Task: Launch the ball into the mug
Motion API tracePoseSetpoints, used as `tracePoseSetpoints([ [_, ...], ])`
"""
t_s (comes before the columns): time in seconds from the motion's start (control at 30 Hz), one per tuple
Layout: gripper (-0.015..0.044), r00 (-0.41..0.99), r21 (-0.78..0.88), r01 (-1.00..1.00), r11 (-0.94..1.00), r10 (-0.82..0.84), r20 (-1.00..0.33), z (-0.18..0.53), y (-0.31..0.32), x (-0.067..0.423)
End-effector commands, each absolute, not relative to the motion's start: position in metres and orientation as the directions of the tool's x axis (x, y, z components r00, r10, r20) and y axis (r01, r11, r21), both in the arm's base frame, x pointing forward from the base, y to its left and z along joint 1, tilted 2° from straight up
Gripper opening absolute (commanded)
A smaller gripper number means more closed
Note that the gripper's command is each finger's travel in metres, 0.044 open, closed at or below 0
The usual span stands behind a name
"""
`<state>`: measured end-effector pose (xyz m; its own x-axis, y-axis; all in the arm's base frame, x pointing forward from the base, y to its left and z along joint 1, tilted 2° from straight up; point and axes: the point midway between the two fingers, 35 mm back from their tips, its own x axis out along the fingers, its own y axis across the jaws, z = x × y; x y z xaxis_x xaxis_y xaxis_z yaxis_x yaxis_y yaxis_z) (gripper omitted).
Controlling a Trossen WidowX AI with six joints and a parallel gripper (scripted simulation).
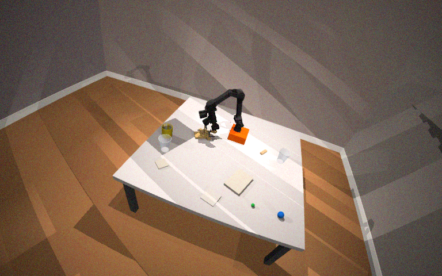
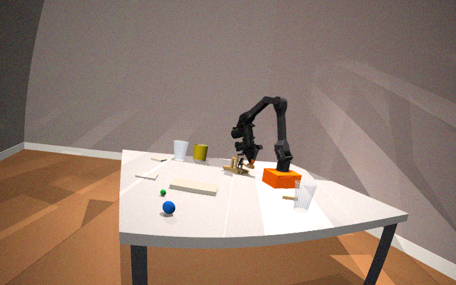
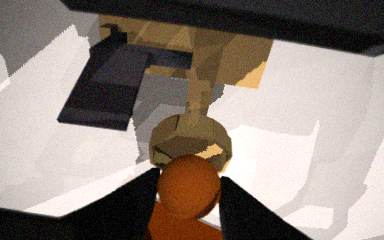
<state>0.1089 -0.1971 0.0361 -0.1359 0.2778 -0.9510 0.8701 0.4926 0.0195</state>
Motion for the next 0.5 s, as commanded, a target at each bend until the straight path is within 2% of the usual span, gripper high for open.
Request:
tracePoseSetpoints([
  [0.0,0.0210,-0.135,0.020,0.870,0.493,0.276,-0.952,0.037,-0.197,0.109],
  [0.1,0.0289,-0.133,0.020,0.870,0.493,0.273,-0.953,0.049,-0.199,0.110],
  [0.3,0.0440,-0.117,0.023,0.870,0.493,0.251,-0.961,0.145,-0.196,0.105],
  [0.47,0.0440,-0.096,0.019,0.875,0.484,0.211,-0.973,0.132,-0.213,0.115],
])
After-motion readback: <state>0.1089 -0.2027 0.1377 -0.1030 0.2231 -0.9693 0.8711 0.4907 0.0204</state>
